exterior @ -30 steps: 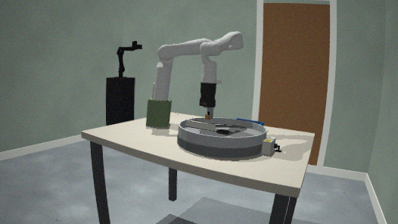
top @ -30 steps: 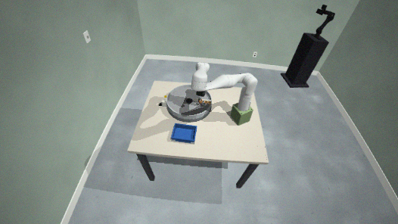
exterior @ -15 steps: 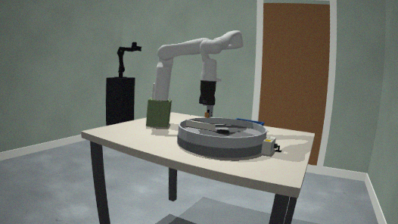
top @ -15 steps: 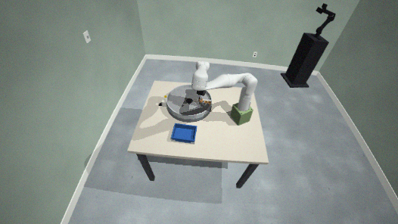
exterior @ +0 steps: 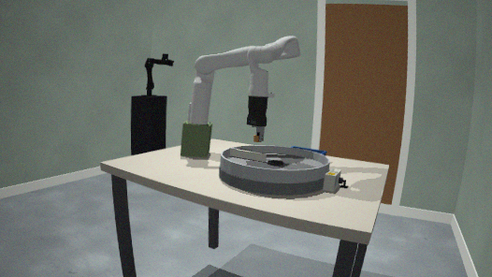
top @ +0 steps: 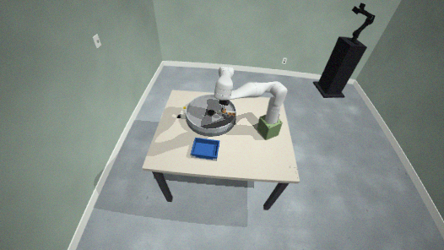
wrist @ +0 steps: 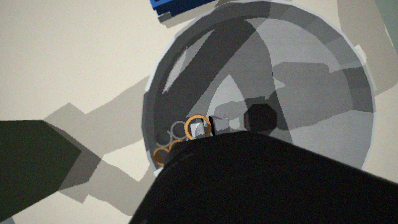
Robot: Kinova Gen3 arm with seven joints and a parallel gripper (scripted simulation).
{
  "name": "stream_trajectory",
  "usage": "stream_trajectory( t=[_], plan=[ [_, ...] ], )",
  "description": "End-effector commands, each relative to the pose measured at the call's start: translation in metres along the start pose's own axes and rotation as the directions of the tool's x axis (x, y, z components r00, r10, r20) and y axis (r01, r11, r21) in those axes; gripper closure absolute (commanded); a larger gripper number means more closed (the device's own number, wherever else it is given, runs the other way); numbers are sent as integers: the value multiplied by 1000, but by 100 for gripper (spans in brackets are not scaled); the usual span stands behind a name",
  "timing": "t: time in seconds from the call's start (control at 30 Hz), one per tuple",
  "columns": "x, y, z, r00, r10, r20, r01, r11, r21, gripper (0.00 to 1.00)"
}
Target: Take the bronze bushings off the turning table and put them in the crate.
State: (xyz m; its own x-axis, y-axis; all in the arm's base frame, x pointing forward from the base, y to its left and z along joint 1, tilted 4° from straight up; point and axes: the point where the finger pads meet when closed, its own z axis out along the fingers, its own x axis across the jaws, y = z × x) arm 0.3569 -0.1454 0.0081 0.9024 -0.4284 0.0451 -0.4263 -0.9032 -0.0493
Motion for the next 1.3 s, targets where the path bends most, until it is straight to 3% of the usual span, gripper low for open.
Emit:
stream_trajectory(
  t=[0.0, 0.07, 0.47, 0.63, 1.03, 1.2, 1.27],
  plan=[
    [2, -1, -10, 1000, 0, -7, 1, 1000, 2, 100],
    [2, -1, -18, 1000, -1, -7, 1, 1000, 2, 100],
    [2, -1, -18, 1000, -1, -7, 1, 1000, 2, 100],
    [-2, -57, -18, 1000, 0, -7, 0, 1000, 2, 100],
    [-2, -57, -18, 1000, 0, -7, 0, 1000, 2, 100],
    [-7, -113, -18, 1000, 2, -7, -2, 1000, 2, 100],
    [-7, -113, -18, 1000, 2, -7, -2, 1000, 2, 100]
  ],
)
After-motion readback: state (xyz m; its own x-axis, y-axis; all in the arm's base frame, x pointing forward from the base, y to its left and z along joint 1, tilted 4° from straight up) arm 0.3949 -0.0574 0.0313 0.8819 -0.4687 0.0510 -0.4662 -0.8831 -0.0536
